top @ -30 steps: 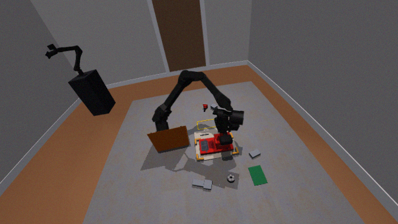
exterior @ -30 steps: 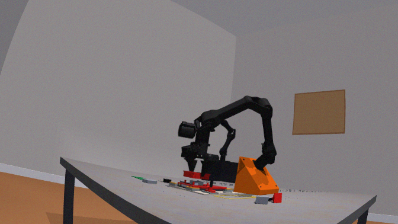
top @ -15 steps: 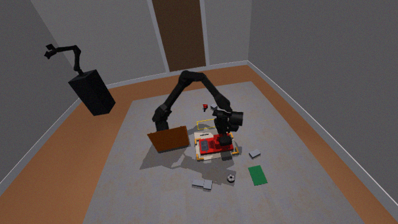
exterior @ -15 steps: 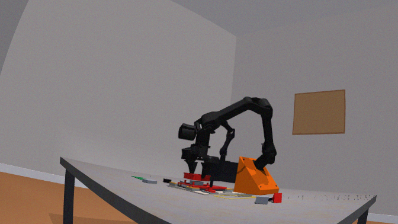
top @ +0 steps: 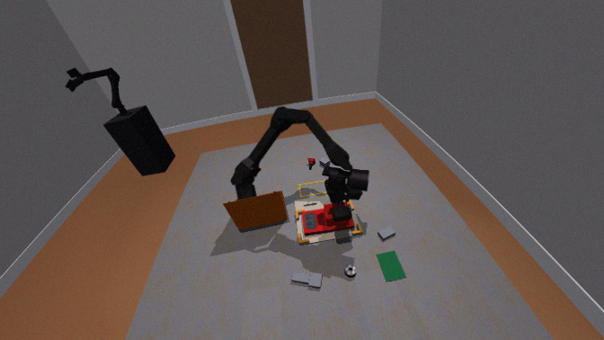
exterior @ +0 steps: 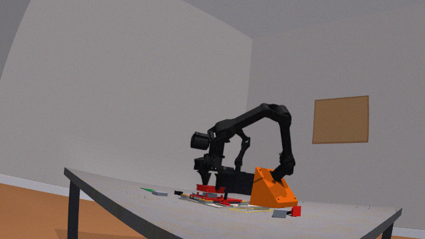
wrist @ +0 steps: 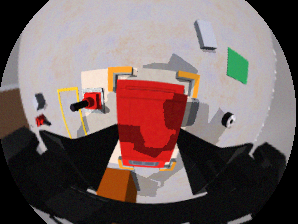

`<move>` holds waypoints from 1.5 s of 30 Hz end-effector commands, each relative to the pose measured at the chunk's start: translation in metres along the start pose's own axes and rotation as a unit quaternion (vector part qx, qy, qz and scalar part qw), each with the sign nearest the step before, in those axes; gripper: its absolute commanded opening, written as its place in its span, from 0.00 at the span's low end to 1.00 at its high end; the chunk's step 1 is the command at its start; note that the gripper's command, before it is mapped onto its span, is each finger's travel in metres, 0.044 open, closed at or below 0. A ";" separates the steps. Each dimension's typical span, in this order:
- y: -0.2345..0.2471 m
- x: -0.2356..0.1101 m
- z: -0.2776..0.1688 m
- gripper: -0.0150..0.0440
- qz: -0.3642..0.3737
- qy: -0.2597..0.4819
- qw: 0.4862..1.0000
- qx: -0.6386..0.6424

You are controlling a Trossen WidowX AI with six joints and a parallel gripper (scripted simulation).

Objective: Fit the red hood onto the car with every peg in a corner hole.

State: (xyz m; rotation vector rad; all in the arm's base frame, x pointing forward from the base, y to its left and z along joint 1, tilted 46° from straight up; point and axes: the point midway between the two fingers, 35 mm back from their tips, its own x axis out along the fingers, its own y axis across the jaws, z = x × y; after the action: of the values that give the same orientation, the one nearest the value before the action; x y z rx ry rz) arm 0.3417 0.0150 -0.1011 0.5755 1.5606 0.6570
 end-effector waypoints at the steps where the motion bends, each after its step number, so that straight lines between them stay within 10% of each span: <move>1: 0.001 0.000 0.001 0.25 0.002 -0.001 1.000 0.003; 45: 0.000 0.008 0.001 0.25 0.002 -0.002 1.000 0.002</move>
State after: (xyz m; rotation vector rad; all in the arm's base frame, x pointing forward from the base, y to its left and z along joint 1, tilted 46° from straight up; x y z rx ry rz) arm 0.3417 0.0217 -0.1075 0.5860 1.5599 0.6515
